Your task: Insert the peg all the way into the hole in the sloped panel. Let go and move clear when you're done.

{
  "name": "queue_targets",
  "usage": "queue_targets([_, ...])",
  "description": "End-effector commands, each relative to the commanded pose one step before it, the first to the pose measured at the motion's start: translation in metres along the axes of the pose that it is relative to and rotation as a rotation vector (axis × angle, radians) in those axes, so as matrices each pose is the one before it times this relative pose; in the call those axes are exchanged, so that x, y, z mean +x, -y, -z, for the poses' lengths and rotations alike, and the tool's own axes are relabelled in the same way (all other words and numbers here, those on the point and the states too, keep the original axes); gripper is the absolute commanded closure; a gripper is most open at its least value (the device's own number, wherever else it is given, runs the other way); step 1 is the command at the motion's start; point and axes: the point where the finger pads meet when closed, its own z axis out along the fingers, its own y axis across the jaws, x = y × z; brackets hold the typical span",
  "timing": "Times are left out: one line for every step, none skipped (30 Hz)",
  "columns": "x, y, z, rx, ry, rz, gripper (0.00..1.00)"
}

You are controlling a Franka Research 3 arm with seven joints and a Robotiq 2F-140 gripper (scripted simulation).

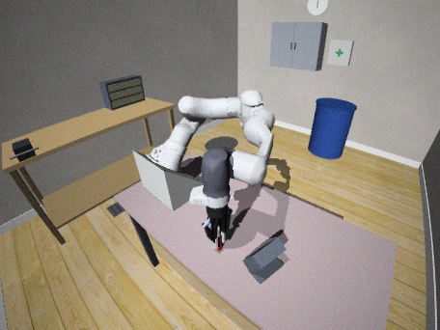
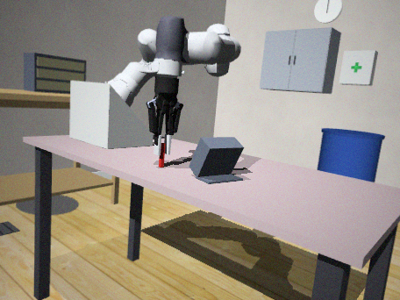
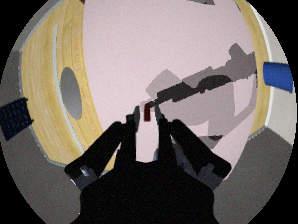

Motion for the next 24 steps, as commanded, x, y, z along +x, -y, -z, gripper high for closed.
queue_targets([-0.00027,0.00014,0.00057,0.00035,0.00085,-0.00005,0.82])
queue_targets([0.0,0.0,0.0,0.0,0.0,0.0,0.84])
queue_targets([0.0,0.0,0.0,0.0,0.0,0.0,0.86])
queue_targets([0.0,0.0,0.0,0.0,0.0,0.0,0.87])
queue_targets([0.0,0.0,0.0,0.0,0.0,0.0,0.87])
queue_targets([0.0,0.0,0.0,0.0,0.0,0.0,0.87])
queue_targets([0.0,0.0,0.0,0.0,0.0,0.0,0.89])
queue_targets([0.0,0.0,0.0,0.0,0.0,0.0,0.91])
queue_targets([0.0,0.0,0.0,0.0,0.0,0.0,0.93])
queue_targets([0.0,0.0,0.0,0.0,0.0,0.0,0.94])
queue_targets([0.0,0.0,0.0,0.0,0.0,0.0,0.96])
queue_targets([0.0,0.0,0.0,0.0,0.0,0.0,0.98])
queue_targets([0.0,0.0,0.0,0.0,0.0,0.0,1.0])
queue_targets([-0.00002,0.0,0.00178,0.00032,0.0004,0.00073,1.0])
queue_targets([-0.00003,-0.00001,0.00356,0.00057,0.00071,0.0013,1.0])
queue_targets([-0.00004,-0.00001,0.00533,0.00066,0.00084,0.0015,1.0])
queue_targets([-0.00004,-0.00001,0.00699,0.00057,0.00075,0.0013,1.0])
queue_targets([-0.00003,-0.00001,0.0077,0.00035,0.00048,0.00079,1.0])
queue_targets([-0.00003,0.0,0.0076,0.00018,0.00025,0.00039,1.0])
queue_targets([-0.00002,0.0,0.00729,0.00008,0.00012,0.00018,1.0])
queue_targets([-0.00002,0.0,0.00687,0.00004,0.00006,0.00007,1.0])
queue_targets([0.0,0.0,0.0,0.0,0.0,0.0,1.0])
queue_targets([0.0,0.0,0.0,0.0,0.0,0.0,1.0])
queue_targets([-0.00001,0.0,0.00556,0.00002,0.00003,0.00002,1.0])
